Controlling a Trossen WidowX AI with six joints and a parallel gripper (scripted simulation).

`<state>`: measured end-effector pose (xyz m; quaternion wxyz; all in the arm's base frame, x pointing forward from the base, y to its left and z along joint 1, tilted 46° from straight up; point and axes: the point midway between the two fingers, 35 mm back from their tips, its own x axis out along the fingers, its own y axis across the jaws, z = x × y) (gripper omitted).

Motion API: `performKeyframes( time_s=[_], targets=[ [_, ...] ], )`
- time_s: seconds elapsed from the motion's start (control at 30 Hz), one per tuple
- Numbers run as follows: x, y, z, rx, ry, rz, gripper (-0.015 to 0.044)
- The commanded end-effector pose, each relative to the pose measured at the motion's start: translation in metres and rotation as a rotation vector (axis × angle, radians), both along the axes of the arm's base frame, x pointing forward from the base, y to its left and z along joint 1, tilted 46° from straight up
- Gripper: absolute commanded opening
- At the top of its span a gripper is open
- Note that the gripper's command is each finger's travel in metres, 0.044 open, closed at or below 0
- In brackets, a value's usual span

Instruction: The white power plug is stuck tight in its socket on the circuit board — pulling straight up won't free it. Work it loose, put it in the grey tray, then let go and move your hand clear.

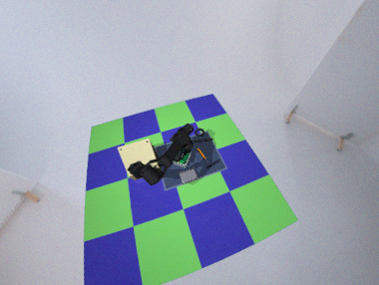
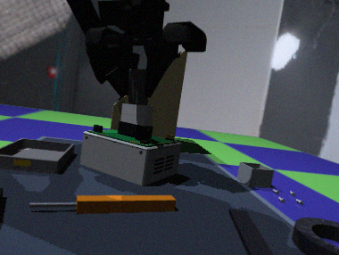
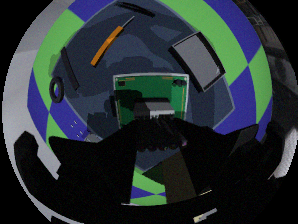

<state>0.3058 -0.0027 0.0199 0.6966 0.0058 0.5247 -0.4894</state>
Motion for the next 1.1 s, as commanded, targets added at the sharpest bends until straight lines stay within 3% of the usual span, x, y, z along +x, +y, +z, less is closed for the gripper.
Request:
performKeyframes(
  time_s=[0.0,0.47,0.87,1.07],
  targets=[
    [-0.004,0.009,0.015,0.056,-0.042,0.052,0.0000],
    [0.012,0.022,0.005,-0.145,0.099,-0.074,0.0000],
    [-0.002,0.028,0.033,0.048,-0.035,0.046,0.0000],
    [0.001,0.040,0.041,0.019,-0.015,0.028,0.0000]
  ],
)
